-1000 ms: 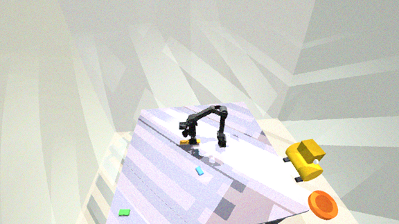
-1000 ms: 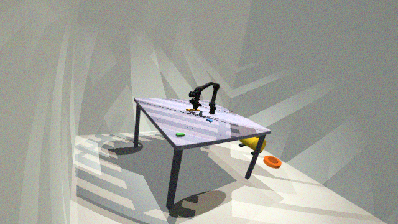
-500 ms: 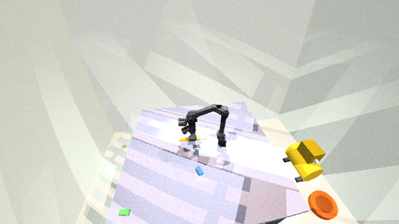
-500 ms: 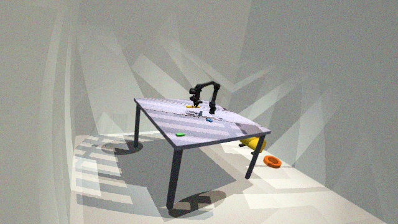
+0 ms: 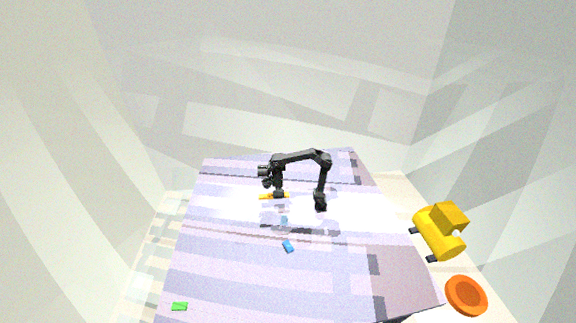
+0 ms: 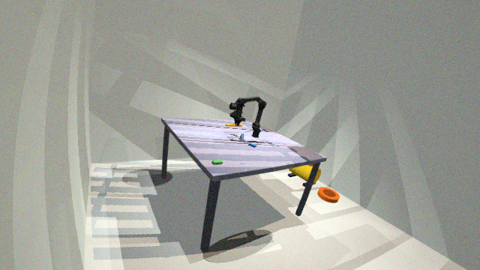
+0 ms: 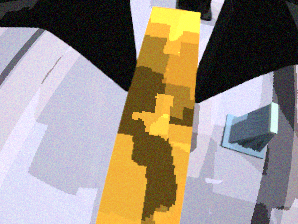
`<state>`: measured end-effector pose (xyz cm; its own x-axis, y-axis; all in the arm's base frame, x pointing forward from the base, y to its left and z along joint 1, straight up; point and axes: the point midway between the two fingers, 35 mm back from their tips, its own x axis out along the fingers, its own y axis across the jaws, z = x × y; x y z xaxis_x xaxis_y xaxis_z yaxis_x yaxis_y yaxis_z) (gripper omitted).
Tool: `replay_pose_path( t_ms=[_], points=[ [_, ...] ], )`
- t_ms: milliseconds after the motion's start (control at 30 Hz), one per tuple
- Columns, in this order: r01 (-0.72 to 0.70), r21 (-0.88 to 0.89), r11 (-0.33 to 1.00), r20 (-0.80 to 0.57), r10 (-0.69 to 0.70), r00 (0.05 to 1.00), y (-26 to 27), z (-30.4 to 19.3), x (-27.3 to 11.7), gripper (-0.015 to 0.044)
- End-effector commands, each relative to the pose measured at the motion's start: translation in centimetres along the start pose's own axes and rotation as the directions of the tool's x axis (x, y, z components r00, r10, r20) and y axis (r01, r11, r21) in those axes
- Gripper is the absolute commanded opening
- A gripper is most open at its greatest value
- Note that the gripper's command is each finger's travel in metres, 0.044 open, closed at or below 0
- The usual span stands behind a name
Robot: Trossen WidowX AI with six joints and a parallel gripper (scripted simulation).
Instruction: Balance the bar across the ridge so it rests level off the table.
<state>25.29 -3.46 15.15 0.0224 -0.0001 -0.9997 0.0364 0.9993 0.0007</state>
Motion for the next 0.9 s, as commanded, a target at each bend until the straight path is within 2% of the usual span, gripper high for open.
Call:
replay_pose_path(
  t_ms=[0,200,400,633,867],
  points=[
    [0.003,-0.029,1.0,0.006,-0.003,1.0,0.2,-0.1,-0.6,0.0],
    [0.003,-0.256,0.967,0.005,-0.001,1.0,2.1,-0.6,-0.6,0.0],
    [0.002,-0.476,0.879,0.005,0.001,1.0,3.9,-1.3,-0.7,0.0],
    [0.001,-0.698,0.716,0.004,0.003,1.0,5.6,-2.2,-0.8,0.0],
    [0.0,-0.867,0.498,0.003,0.004,1.0,6.9,-3.1,-0.8,0.0]
  ],
)
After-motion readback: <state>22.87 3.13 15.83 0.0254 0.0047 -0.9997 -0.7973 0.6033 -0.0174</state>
